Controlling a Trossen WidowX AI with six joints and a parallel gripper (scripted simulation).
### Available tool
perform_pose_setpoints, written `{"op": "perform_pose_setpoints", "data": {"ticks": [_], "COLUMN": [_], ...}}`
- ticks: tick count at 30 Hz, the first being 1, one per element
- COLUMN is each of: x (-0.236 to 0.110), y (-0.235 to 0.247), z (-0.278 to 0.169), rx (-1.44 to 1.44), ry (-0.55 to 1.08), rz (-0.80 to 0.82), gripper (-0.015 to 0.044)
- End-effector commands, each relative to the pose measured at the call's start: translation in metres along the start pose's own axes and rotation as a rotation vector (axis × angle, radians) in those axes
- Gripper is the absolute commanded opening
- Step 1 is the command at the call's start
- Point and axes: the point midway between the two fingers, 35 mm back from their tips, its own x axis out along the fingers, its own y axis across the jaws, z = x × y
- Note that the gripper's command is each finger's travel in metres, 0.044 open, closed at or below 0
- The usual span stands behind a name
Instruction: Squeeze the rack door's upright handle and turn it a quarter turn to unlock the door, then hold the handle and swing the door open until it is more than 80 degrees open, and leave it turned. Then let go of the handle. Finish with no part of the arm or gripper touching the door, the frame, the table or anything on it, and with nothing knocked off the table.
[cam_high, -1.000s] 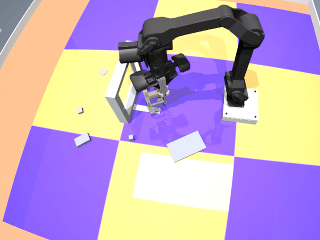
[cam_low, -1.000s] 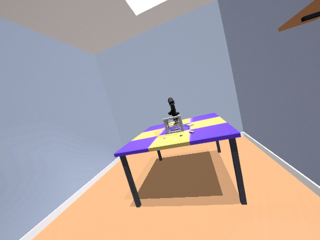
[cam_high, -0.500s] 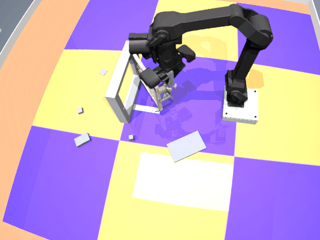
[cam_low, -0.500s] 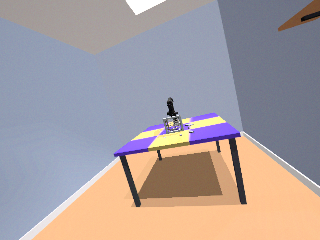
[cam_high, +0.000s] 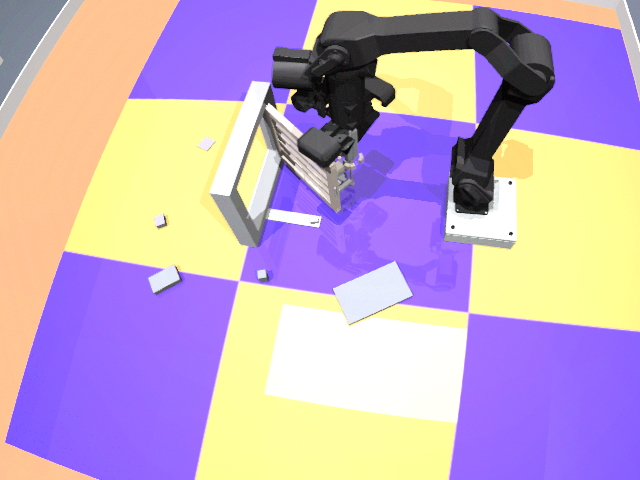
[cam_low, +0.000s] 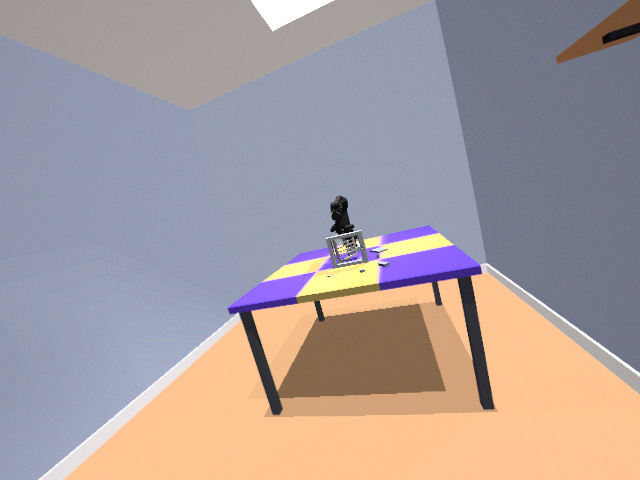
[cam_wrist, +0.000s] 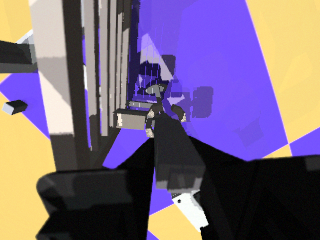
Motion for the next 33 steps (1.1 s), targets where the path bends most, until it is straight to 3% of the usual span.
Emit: {"op": "perform_pose_setpoints", "data": {"ticks": [1,33], "x": [0.000,0.000], "y": [-0.007,-0.064], "z": [0.002,0.027], "rx": [-0.067,-0.453], "ry": [-0.006,-0.009], "rz": [0.006,-0.002], "gripper": [0.0023,0.0023]}}
